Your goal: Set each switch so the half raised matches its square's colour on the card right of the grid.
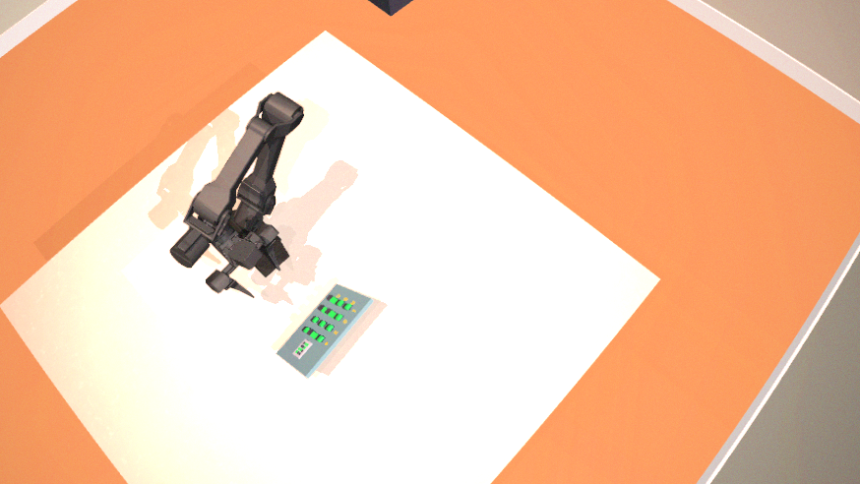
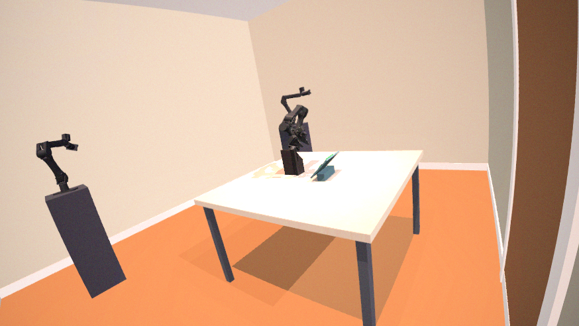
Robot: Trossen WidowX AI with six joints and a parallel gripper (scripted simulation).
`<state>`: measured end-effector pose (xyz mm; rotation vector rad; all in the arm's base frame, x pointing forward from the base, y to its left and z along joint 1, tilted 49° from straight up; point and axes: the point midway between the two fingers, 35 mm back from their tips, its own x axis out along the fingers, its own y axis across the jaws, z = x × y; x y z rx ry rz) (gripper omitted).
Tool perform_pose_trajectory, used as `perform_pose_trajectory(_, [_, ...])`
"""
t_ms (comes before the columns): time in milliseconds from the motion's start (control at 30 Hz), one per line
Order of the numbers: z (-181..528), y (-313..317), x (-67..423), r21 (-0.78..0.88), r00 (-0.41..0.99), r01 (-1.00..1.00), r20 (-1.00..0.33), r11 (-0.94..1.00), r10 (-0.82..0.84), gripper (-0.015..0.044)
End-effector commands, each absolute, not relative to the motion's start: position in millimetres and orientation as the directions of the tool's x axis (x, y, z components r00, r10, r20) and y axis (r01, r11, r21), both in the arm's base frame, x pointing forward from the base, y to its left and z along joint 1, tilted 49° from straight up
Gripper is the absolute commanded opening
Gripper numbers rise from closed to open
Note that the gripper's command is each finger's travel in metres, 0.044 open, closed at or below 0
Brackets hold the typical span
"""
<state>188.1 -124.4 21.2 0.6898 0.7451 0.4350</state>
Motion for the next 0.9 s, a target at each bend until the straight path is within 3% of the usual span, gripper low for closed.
perform_pose_trajectory(0, [20.3,-123.9,189.7,0.704,0.663,-0.118,-0.469,0.701,0.583,0.0374])
perform_pose_trajectory(333, [11.1,-68.9,283.5,0.734,0.655,-0.130,-0.441,0.666,0.613,0.0111])
perform_pose_trajectory(467, [13.4,-61.9,289.3,0.742,0.654,-0.139,-0.428,0.656,0.624,0.0006])
perform_pose_trajectory(867, [-0.7,-39.9,313.0,0.743,0.635,-0.141,-0.439,0.654,0.635,0.0000])
